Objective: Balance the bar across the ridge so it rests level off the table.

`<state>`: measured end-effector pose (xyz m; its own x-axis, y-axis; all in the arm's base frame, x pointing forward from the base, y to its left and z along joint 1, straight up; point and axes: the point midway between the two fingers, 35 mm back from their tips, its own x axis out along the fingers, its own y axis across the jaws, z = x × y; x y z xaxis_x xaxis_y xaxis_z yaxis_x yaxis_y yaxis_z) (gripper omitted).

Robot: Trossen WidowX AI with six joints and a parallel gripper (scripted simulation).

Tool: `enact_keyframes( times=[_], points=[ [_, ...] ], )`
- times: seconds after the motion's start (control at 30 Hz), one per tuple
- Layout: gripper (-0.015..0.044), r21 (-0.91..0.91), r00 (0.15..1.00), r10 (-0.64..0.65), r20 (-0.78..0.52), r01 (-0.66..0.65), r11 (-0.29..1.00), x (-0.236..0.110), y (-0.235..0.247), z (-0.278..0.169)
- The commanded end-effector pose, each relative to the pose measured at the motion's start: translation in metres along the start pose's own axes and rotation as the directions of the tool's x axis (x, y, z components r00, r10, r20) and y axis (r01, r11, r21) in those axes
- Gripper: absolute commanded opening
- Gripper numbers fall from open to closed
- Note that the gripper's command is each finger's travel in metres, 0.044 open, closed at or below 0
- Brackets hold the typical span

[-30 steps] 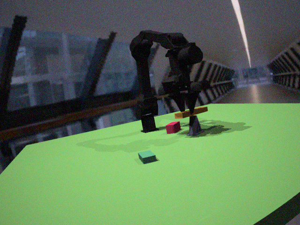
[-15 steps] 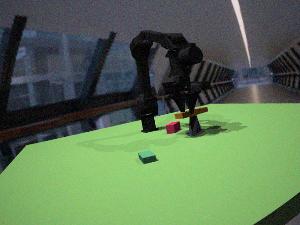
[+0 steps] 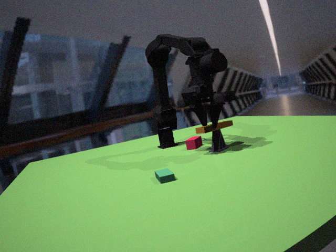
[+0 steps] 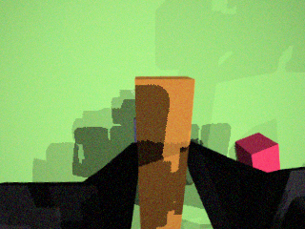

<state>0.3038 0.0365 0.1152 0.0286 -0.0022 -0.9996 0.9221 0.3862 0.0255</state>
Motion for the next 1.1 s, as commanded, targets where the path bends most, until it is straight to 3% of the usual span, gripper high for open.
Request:
enact_keyframes(
  times=[0.0, 1.07],
  points=[
    [0.0000, 0.001, 1.000, 0.002, -0.005, -0.002, 1.000, 0.0008, 0.0006, -0.0008],
    [0.0000, 0.001, 1.000, 0.002, -0.005, -0.002, 1.000, 0.0034, 0.0002, -0.0008]
  ],
)
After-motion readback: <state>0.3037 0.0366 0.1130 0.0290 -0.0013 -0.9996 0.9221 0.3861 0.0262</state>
